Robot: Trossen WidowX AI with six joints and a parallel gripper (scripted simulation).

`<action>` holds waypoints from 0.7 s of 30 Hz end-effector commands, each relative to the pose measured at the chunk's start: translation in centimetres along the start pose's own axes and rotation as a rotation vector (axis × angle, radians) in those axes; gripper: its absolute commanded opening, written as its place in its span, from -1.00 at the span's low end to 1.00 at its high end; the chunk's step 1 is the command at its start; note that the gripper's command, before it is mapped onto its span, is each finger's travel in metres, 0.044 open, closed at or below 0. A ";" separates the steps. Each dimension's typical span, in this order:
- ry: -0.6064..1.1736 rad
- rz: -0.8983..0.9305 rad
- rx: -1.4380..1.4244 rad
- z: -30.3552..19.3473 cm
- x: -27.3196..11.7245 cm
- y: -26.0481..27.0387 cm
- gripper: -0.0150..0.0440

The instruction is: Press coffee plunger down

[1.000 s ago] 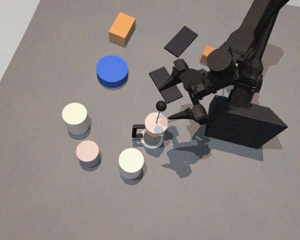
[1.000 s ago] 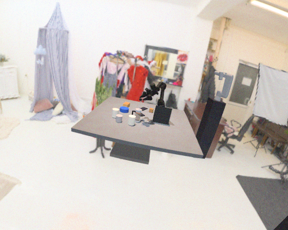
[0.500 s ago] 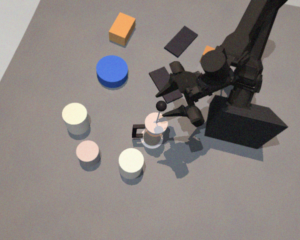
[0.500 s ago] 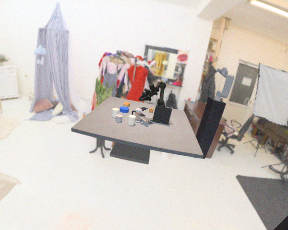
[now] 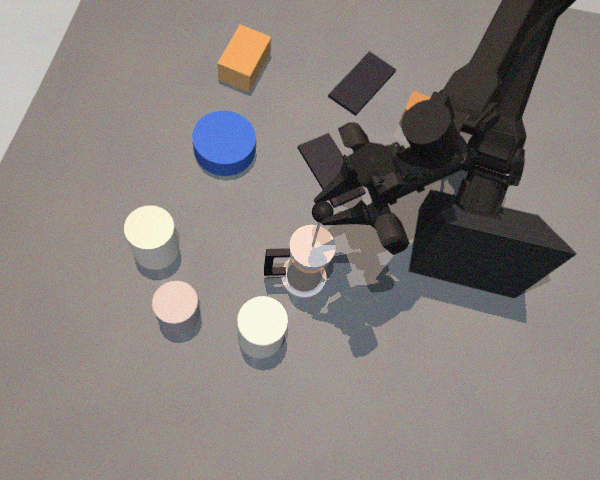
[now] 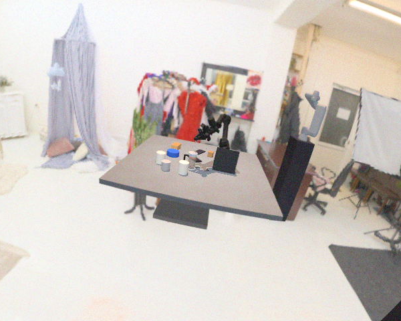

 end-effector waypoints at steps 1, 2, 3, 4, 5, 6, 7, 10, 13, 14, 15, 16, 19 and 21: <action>-0.001 0.000 -0.003 -0.1 0.1 0.0 -0.07; -0.001 0.001 -0.003 -0.2 0.2 0.0 -0.07; -0.001 0.001 -0.003 -0.3 0.3 0.1 -0.07; -0.001 0.001 -0.003 -0.4 0.4 0.1 -0.07; -0.001 0.001 -0.002 -0.5 0.5 0.1 -0.07; -0.001 0.001 -0.002 -0.6 0.6 0.1 -0.07; 0.000 0.001 -0.002 -0.7 0.8 0.1 -0.07; 0.000 0.001 -0.002 -1.1 1.1 0.2 -0.07; 0.000 0.002 -0.002 -1.4 1.4 0.2 -0.07; 0.000 0.002 -0.002 -1.6 1.6 0.2 -0.07; 0.000 0.002 -0.002 -1.7 1.7 0.2 -0.07; 0.000 0.002 -0.002 -1.8 1.8 0.2 -0.07; 0.001 0.002 -0.002 -2.2 2.1 0.3 -0.07; 0.001 0.002 -0.002 -2.4 2.4 0.3 -0.07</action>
Point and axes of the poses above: the point midway between the two fingers, 35 mm back from their tips, its own x axis out along the fingers, its own y axis across the jaws, z = x × y, the point moved 7 cm from there along -x, back along the fingers, and after that the axes turned 1 degree about x, right-handed, at the moved point
